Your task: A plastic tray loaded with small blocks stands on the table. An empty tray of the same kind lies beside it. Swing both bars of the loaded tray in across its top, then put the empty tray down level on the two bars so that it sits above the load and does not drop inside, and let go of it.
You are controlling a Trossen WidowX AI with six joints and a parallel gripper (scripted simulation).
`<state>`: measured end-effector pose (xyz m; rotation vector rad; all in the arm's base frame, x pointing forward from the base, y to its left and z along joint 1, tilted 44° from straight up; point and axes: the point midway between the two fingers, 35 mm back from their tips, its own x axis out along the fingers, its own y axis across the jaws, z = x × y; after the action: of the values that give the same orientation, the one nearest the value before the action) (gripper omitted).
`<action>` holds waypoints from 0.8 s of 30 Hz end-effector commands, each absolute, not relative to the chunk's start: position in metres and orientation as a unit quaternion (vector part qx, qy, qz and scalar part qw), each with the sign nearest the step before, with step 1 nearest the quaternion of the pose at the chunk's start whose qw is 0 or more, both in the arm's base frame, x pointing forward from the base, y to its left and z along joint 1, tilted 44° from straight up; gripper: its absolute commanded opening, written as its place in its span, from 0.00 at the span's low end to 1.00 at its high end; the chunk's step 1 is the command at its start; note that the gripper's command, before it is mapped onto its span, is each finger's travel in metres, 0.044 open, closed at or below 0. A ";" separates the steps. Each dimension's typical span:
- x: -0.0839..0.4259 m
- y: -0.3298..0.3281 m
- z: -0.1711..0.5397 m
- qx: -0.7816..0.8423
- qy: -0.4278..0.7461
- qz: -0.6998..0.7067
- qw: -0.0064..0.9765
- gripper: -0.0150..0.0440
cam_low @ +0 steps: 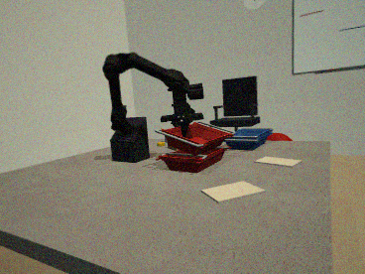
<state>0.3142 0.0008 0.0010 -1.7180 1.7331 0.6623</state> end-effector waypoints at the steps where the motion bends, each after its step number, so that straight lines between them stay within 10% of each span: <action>1: 0.309 -0.003 -0.001 -0.641 0.659 0.256 0.298 0.25; 24: 0.305 -0.007 -0.007 -0.641 0.660 0.256 0.298 0.25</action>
<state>0.3125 -0.0018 -0.0030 -1.7202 1.7285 0.6565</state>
